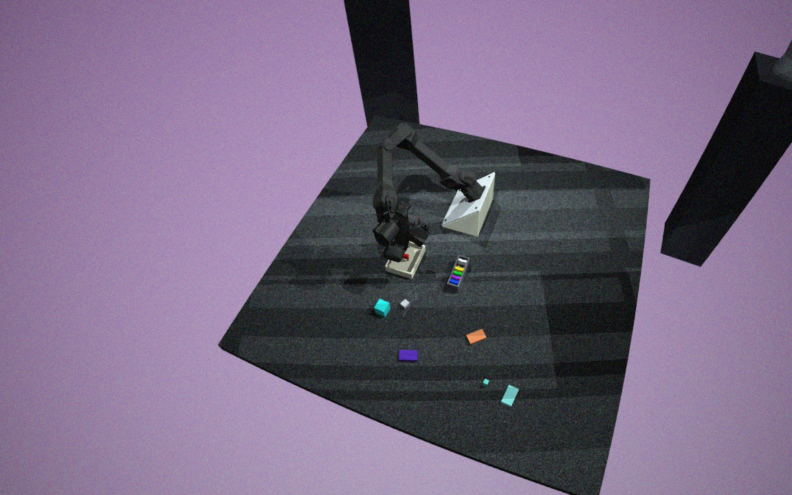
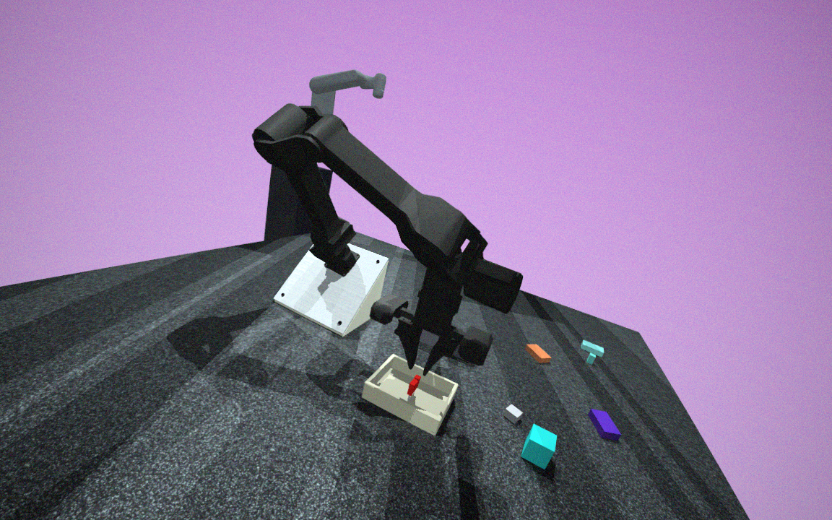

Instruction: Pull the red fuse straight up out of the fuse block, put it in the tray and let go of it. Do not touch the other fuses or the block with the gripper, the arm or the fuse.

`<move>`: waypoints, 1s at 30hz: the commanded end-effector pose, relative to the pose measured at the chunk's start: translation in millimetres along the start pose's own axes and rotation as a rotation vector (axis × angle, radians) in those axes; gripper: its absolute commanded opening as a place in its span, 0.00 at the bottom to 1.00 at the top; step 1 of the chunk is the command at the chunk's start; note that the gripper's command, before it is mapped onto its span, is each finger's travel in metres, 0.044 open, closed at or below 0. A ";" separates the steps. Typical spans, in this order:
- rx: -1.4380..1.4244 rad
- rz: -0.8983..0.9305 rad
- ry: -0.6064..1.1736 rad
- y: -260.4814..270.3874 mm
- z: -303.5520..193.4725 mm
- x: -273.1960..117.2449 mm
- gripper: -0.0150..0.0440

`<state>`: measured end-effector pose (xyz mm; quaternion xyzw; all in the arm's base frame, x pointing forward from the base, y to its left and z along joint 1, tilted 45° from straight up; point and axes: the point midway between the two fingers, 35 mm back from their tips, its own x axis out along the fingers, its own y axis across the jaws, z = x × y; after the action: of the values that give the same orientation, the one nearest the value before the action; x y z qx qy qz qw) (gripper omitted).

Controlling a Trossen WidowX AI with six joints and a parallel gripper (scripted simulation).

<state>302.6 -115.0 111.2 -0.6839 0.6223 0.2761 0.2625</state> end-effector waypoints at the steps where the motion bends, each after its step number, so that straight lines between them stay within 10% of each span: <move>1: 0.001 0.000 0.000 0.0 -0.3 -0.2 0.61; 6: 0.001 0.001 -0.001 -0.1 0.0 -3.2 0.81; 30: -0.012 0.006 -0.007 1.8 3.2 -35.2 0.81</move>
<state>298.1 -88.0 133.9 -0.6826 0.6216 0.2827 0.2603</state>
